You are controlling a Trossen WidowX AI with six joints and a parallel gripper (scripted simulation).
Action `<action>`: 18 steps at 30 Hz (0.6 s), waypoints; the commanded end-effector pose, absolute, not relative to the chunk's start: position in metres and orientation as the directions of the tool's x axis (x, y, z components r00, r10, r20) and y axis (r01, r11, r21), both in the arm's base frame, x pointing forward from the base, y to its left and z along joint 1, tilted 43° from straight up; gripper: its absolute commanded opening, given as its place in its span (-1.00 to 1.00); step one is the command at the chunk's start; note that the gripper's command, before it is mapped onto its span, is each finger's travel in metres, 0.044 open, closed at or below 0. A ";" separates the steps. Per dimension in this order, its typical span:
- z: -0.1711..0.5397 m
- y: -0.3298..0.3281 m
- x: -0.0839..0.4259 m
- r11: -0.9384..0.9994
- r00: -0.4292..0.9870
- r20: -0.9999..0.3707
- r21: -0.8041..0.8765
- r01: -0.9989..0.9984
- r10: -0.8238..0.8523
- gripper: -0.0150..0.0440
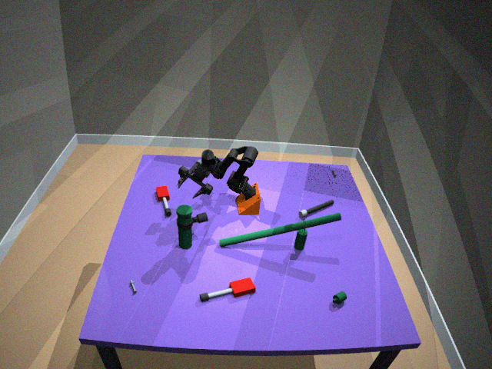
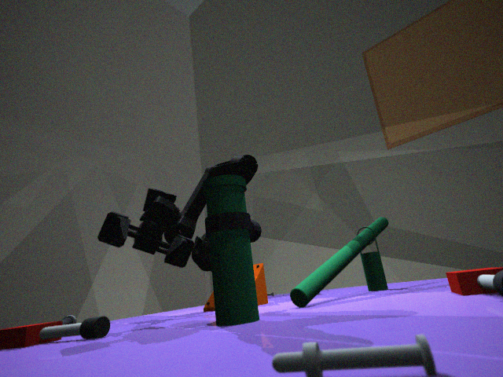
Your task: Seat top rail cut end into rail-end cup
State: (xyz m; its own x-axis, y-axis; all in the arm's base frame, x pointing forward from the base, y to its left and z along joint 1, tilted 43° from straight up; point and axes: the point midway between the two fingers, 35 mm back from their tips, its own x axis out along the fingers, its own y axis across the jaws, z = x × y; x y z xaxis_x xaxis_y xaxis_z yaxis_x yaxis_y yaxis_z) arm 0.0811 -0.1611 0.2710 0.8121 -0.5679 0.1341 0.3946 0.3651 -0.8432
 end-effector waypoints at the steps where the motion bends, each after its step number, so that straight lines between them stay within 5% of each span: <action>1: 0.271 -0.161 0.081 0.367 0.813 0.135 -0.842 0.396 -0.567 0.95; 18: 0.345 -0.171 0.131 0.650 0.871 0.312 -0.581 0.490 -0.379 1.00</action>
